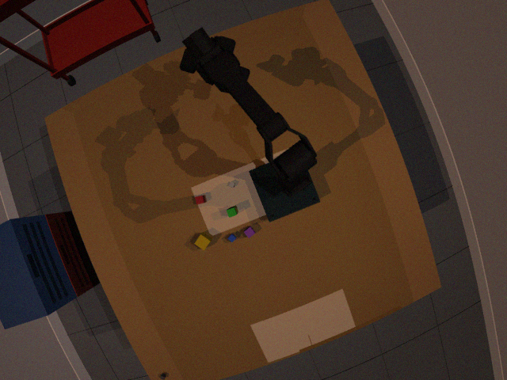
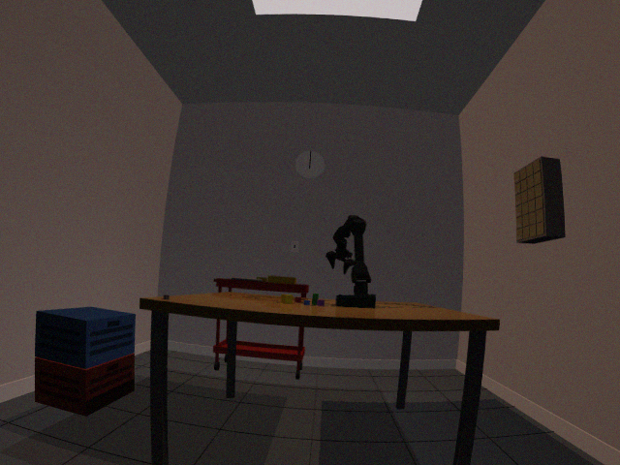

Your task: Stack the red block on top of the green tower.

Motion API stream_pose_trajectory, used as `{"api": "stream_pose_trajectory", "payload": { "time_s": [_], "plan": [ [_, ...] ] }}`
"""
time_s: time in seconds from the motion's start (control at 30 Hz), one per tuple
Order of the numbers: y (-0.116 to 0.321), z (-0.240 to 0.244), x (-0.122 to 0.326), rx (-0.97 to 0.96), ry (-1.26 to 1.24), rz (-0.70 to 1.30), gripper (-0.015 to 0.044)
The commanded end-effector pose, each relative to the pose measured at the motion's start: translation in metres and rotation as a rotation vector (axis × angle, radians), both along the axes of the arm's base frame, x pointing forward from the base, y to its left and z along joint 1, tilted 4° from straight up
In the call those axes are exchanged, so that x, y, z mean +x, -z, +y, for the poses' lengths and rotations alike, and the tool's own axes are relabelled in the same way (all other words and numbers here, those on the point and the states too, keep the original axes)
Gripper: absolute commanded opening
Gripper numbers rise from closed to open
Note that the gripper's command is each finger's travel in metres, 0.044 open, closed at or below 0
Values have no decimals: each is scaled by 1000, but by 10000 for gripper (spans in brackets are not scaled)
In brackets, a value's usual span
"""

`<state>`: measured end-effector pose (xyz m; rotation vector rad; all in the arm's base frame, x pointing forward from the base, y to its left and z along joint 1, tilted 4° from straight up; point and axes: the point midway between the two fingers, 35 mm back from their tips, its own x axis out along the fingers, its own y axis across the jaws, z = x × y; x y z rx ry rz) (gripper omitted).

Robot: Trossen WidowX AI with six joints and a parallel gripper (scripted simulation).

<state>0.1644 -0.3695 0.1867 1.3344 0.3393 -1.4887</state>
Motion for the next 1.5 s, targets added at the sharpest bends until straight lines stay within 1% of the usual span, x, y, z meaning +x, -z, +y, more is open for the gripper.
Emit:
{"api": "stream_pose_trajectory", "payload": {
  "time_s": [0.0, 0.4, 0.73, 1.03, 1.33, 1.47],
  "plan": [
    [7, 23, 28, 22, -135, 33, 440],
    [36, 105, 106, 56, -645, 202, 440],
    [58, 187, 147, 59, -1087, 341, 440],
    [76, 265, 164, 43, -1487, 465, 440],
    [92, 339, 161, 12, -1890, 588, 440],
    [97, 362, 160, -3, -2037, 632, 440]
  ]
}}
